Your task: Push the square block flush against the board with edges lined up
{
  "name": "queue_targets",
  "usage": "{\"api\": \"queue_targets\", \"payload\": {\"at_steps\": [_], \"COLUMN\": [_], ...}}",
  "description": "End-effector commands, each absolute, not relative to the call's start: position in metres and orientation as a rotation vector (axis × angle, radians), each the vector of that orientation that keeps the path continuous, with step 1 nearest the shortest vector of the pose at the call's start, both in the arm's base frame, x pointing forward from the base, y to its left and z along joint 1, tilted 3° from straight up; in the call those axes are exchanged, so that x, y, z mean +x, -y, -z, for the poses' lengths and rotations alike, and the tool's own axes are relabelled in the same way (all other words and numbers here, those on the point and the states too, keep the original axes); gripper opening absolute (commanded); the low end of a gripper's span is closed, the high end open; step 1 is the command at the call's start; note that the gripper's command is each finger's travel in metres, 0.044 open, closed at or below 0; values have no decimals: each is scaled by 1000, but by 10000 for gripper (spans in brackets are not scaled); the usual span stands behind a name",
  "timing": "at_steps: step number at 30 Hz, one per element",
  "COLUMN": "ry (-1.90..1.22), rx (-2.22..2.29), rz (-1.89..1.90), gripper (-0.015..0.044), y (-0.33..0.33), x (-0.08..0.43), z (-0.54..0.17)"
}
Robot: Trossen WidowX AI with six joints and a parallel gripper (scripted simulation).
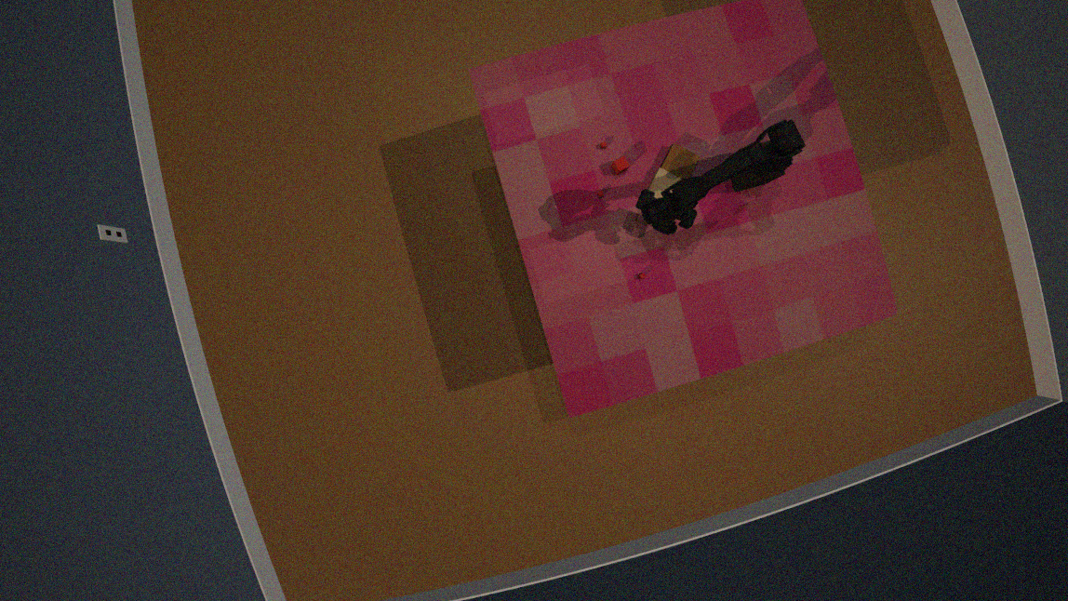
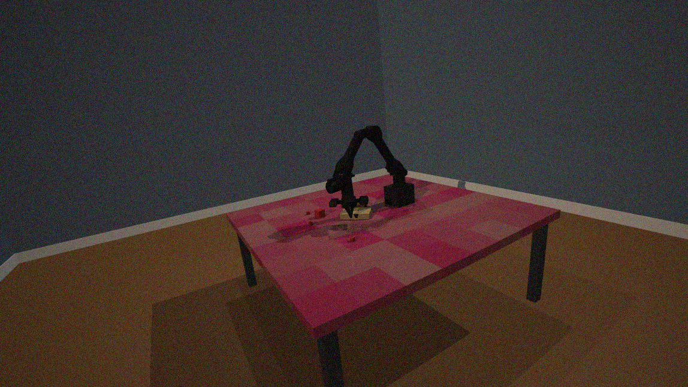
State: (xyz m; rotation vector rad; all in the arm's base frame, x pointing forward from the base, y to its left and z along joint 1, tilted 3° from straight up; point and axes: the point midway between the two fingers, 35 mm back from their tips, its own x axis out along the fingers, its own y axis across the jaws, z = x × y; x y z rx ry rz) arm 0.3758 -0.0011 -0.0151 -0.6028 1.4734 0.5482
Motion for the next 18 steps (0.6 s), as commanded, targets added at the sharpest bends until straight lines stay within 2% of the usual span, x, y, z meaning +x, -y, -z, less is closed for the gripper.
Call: {"api": "queue_targets", "payload": {"at_steps": [1, 7, 18], "ry": [-1434, -1430, -1482], "rx": [-610, -595, -301], "rz": [-527, -513, -235], "gripper": [0, 0, 0], "y": [1, 3, 41], "x": [382, 384, 380], "z": [-17, -14, -16]}}
